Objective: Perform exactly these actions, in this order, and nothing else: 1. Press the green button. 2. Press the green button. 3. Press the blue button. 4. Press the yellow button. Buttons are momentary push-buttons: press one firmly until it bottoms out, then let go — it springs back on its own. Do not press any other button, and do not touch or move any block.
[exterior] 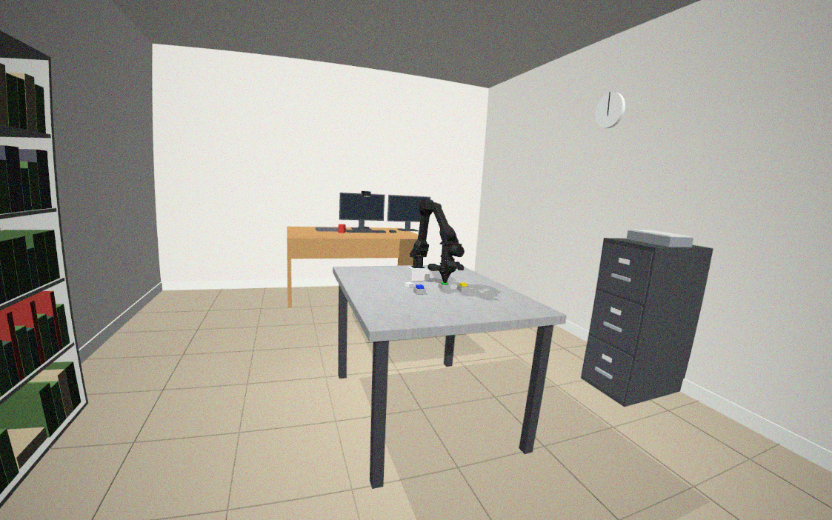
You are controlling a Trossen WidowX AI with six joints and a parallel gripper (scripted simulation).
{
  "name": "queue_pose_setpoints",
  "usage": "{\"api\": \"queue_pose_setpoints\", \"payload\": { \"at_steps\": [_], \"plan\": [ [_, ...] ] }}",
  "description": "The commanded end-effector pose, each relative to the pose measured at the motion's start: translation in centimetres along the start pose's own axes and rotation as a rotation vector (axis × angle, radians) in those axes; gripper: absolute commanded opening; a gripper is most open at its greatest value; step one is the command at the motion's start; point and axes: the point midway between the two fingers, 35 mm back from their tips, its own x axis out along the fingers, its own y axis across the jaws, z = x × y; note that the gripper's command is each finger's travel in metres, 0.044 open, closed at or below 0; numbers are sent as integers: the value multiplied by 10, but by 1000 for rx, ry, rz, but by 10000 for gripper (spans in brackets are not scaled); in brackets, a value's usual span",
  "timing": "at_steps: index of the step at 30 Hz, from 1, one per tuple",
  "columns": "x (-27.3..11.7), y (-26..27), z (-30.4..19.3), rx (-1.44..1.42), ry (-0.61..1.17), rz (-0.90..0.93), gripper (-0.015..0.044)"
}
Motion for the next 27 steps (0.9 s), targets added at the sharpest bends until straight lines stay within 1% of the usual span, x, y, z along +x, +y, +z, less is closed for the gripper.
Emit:
{"api": "queue_pose_setpoints", "payload": {
  "at_steps": [1,11,13,15,20,21,24,25,27],
  "plan": [
    [2,0,-3,4,8,2,20],
    [2,0,-3,4,8,2,20],
    [-10,0,0,1,2,1,20],
    [-30,0,-2,3,7,2,20],
    [-35,0,-2,4,7,2,20],
    [-43,0,-1,4,7,2,20],
    [-84,0,0,4,7,2,20],
    [-92,0,-1,4,7,2,20],
    [-95,0,-1,4,7,2,20]
  ]
}}
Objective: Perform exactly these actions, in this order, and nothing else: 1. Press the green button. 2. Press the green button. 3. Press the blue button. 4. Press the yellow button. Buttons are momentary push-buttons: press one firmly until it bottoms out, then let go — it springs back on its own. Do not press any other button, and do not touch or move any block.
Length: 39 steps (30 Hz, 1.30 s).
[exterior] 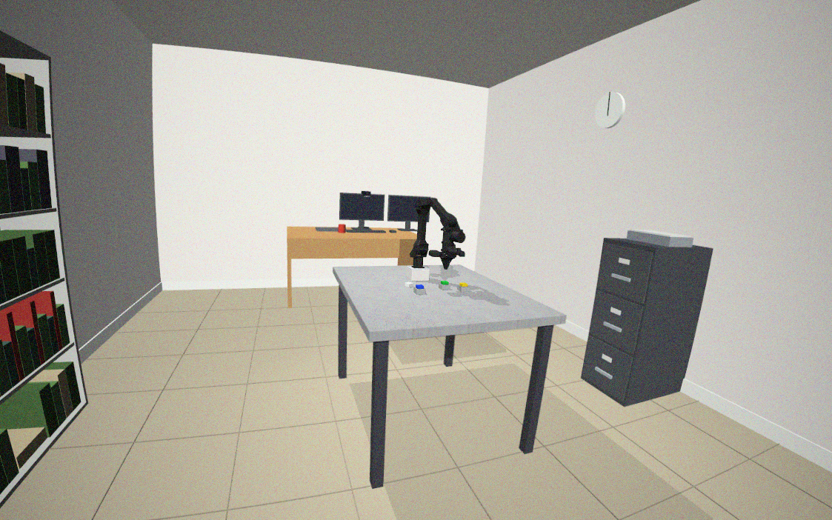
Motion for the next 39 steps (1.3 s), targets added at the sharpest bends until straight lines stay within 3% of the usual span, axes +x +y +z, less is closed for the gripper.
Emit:
{"api": "queue_pose_setpoints", "payload": {
  "at_steps": [1,6,18,25,30,39],
  "plan": [
    [-21,0,-1,1,-1,4,20],
    [-21,-15,10,9,-4,6,20],
    [-23,-162,58,2,-7,-13,20],
    [-21,-165,58,2,-7,-14,20],
    [36,-165,58,2,-7,-14,20],
    [43,-165,58,2,-7,-14,20]
  ]
}}
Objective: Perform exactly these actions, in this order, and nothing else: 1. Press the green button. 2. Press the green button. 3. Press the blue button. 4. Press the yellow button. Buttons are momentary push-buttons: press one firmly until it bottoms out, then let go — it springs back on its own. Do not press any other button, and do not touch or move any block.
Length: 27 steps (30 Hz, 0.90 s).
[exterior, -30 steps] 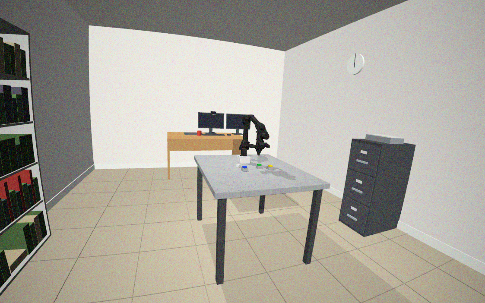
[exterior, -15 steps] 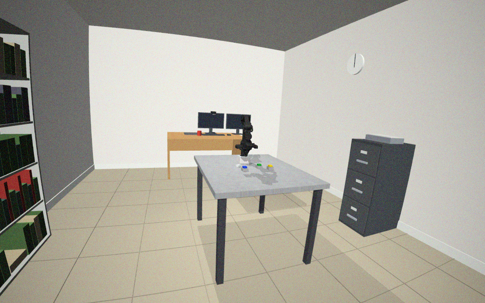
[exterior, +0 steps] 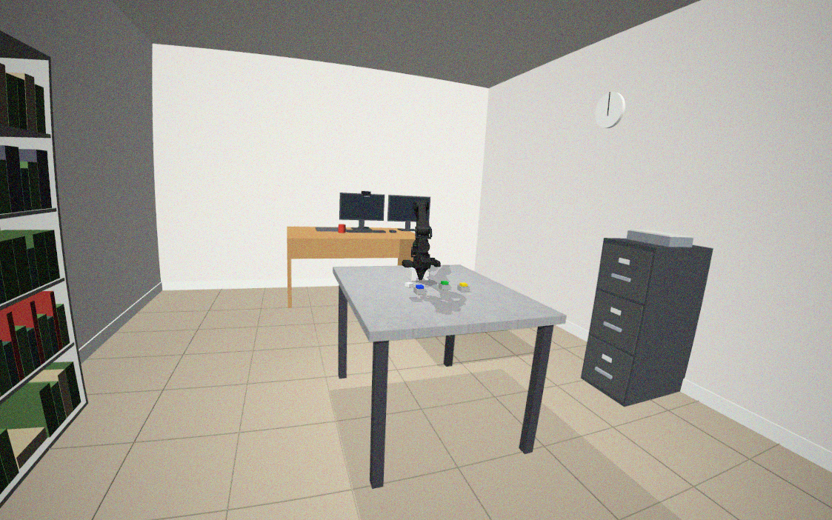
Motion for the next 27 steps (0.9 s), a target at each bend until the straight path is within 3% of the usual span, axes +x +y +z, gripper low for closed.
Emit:
{"api": "queue_pose_setpoints", "payload": {
  "at_steps": [1,27],
  "plan": [
    [8,-1,-1,-4,3,-3,20],
    [37,0,-2,-4,4,-3,20]
  ]
}}
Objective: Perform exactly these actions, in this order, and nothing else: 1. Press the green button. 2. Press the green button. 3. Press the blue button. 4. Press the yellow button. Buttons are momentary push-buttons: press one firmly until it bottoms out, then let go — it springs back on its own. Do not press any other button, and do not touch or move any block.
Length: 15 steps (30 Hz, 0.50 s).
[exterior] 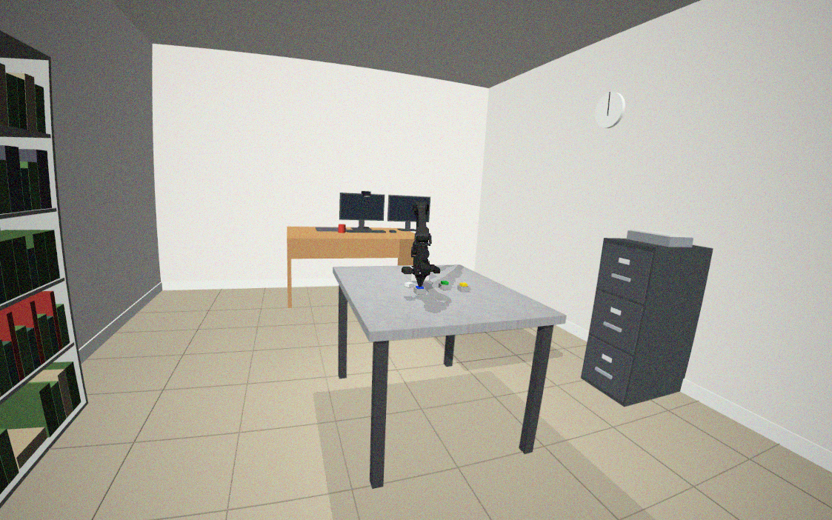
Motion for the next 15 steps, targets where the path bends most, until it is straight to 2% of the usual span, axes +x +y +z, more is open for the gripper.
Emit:
{"api": "queue_pose_setpoints", "payload": {
  "at_steps": [1,12,15],
  "plan": [
    [2,0,-2,-4,8,-2,20],
    [2,0,-2,-4,8,-2,20],
    [-28,0,-2,-3,7,-1,20]
  ]
}}
